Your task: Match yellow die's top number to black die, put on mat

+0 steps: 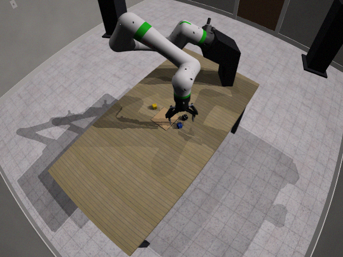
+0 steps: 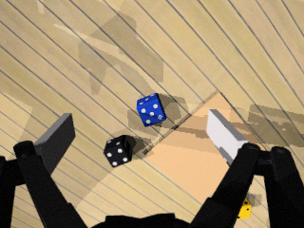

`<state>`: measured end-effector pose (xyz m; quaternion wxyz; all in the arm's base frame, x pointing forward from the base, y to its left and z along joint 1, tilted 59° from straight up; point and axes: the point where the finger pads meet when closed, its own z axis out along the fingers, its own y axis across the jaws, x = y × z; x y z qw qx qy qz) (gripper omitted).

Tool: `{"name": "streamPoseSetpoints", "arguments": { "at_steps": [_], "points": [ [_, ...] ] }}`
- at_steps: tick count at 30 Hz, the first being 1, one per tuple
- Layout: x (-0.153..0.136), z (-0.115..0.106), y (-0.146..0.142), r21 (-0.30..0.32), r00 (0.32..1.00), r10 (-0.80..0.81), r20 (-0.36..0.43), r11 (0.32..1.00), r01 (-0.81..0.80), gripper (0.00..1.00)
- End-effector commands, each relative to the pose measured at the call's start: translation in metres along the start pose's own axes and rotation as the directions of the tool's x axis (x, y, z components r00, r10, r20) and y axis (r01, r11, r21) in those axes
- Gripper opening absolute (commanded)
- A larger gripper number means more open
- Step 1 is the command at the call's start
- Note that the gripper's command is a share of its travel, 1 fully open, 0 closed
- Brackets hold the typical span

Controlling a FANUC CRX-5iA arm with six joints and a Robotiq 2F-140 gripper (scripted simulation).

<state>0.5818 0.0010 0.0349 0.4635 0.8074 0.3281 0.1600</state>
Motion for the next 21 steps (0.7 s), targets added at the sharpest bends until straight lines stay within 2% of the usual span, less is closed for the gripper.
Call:
{"name": "streamPoseSetpoints", "arguments": {
  "at_steps": [1,10,15,17,21],
  "points": [
    [0.000,0.000,0.000,0.000,1.000,0.000,0.000,1.000,0.000,1.00],
    [0.000,-0.003,0.000,0.000,1.000,0.000,0.000,1.000,0.000,1.00],
    [0.000,-0.024,0.000,0.000,1.000,0.000,0.000,1.000,0.000,1.00],
    [0.000,-0.024,0.000,0.000,1.000,0.000,0.000,1.000,0.000,1.00],
    [0.000,-0.050,0.000,0.000,1.000,0.000,0.000,1.000,0.000,1.00]
  ]
}}
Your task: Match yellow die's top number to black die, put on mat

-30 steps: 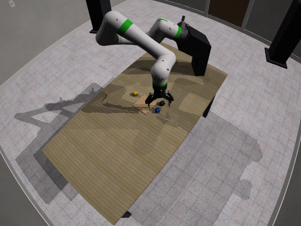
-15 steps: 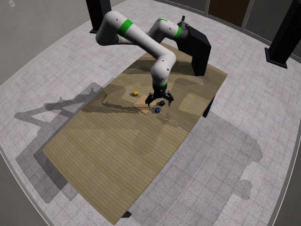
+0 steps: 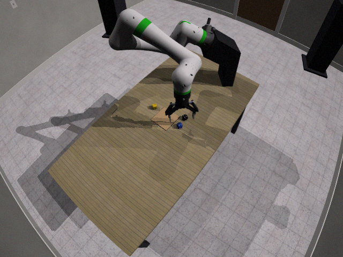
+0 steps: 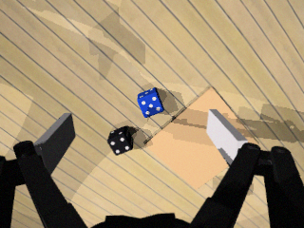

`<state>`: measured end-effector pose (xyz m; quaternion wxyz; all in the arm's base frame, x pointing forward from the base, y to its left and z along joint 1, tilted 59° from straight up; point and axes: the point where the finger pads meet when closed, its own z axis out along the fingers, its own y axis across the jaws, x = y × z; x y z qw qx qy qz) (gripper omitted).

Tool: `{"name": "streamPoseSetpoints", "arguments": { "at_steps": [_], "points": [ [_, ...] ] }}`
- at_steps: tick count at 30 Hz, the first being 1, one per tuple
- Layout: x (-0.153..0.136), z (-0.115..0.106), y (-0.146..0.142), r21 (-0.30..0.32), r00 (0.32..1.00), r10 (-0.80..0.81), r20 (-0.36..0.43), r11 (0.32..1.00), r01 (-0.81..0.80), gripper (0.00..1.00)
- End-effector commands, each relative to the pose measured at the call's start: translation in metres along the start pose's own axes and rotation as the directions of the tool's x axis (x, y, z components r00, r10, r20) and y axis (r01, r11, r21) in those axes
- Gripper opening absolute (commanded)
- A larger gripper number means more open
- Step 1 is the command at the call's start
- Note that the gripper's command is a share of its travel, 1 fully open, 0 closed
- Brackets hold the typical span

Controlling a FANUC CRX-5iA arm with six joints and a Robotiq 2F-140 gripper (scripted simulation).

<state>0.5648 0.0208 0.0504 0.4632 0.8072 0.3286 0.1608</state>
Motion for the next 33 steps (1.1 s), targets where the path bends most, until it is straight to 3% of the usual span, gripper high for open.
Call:
{"name": "streamPoseSetpoints", "arguments": {
  "at_steps": [1,8,21,23,26,30,32,33],
  "points": [
    [0.000,-0.026,0.000,0.000,1.000,0.000,0.002,1.000,0.000,1.00],
    [0.000,-0.055,0.000,0.000,1.000,0.000,0.002,1.000,0.000,1.00],
    [-0.002,-0.056,0.003,0.001,1.000,-0.002,0.002,1.000,0.002,1.00],
    [-0.011,-0.056,0.017,0.005,1.000,-0.013,0.002,1.000,0.013,1.00],
    [-0.048,-0.053,0.062,0.013,0.999,-0.052,0.001,0.999,0.052,1.00],
    [-0.048,-0.053,0.062,0.013,0.999,-0.052,0.001,0.999,0.052,1.00],
    [-0.086,-0.052,0.098,0.015,0.996,-0.087,-0.001,0.996,0.087,1.00],
    [-0.086,-0.052,0.098,0.015,0.996,-0.087,-0.001,0.996,0.087,1.00]
  ]
}}
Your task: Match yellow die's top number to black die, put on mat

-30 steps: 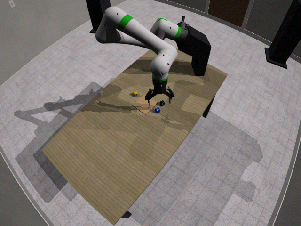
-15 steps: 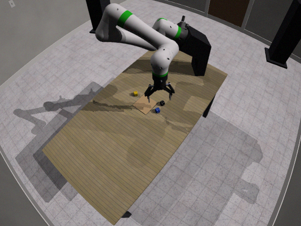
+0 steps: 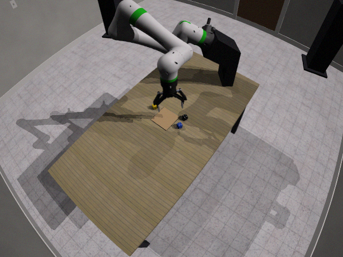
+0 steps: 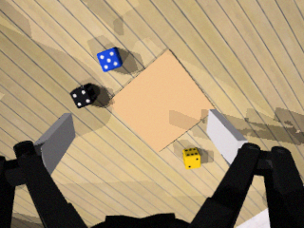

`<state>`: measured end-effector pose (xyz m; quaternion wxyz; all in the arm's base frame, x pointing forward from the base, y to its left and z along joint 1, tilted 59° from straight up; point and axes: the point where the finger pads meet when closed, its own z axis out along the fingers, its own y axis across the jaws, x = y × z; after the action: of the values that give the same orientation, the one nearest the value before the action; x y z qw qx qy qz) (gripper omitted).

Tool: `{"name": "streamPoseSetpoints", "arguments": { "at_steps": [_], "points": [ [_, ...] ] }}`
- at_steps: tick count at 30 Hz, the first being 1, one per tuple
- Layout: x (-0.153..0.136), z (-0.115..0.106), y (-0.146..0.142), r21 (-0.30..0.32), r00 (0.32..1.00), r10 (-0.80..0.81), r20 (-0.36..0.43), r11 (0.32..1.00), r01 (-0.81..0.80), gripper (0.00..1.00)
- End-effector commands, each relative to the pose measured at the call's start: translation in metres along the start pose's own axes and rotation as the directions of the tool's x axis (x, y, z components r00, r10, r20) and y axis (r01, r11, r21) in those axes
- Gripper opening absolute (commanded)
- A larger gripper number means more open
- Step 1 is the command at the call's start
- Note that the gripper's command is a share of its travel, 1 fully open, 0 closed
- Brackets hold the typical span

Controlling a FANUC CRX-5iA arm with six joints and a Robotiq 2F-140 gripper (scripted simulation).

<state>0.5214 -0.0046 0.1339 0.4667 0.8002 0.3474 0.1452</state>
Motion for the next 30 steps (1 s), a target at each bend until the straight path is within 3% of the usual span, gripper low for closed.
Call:
{"name": "streamPoseSetpoints", "arguments": {
  "at_steps": [1,2,4,7,9,12,17,30],
  "points": [
    [-0.035,0.000,0.032,0.011,0.999,-0.036,-0.009,0.999,0.036,1.00],
    [-0.056,0.000,0.047,0.009,0.998,-0.054,-0.009,0.998,0.054,1.00],
    [-0.056,0.000,0.047,0.009,0.998,-0.054,-0.009,0.998,0.054,1.00],
    [-0.096,0.001,0.072,0.003,0.996,-0.087,-0.009,0.996,0.087,1.00],
    [-0.096,0.001,0.072,0.003,0.996,-0.087,-0.009,0.996,0.087,1.00],
    [-0.126,0.000,0.086,-0.005,0.994,-0.111,-0.007,0.994,0.111,1.00],
    [-0.143,0.000,0.093,-0.010,0.992,-0.124,-0.006,0.992,0.124,1.00],
    [-0.143,0.000,0.093,-0.010,0.992,-0.124,-0.006,0.992,0.124,1.00]
  ]
}}
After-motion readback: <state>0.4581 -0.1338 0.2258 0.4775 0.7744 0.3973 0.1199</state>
